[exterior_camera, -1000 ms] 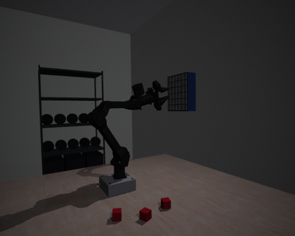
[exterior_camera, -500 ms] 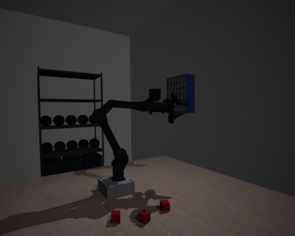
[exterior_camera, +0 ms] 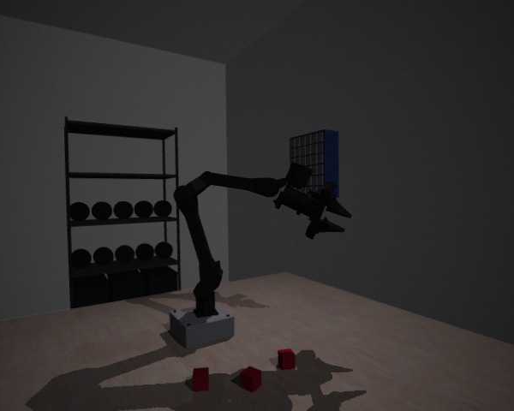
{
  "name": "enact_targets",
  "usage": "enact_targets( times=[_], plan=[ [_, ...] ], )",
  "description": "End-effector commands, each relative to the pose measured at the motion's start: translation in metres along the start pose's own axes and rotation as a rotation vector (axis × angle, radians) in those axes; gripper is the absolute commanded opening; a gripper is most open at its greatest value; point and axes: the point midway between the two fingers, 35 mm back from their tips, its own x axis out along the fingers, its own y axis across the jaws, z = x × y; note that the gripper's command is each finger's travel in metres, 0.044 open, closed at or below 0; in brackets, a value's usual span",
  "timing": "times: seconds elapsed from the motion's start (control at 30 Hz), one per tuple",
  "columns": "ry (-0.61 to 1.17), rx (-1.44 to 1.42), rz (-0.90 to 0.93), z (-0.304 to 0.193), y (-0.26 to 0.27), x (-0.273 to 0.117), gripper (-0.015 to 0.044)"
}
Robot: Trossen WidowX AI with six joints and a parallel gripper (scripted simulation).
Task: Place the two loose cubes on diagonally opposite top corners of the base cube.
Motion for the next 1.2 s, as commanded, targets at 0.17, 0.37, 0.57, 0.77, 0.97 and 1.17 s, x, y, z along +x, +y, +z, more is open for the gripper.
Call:
enact_targets(
  times=[0.17,0.37,0.57,0.77,0.97,1.17],
  plan=[
    [0.298,0.155,0.101,-0.098,-0.010,0.031,0.0265],
    [0.482,0.285,0.158,-0.163,-0.013,0.034,0.0265],
    [0.658,0.441,0.214,-0.226,-0.012,0.024,0.0265],
    [0.823,0.622,0.266,-0.283,-0.007,0.005,0.0265],
    [0.975,0.826,0.314,-0.332,0.002,-0.023,0.0265],
    [1.110,1.051,0.359,-0.372,0.015,-0.056,0.0265]
  ],
)
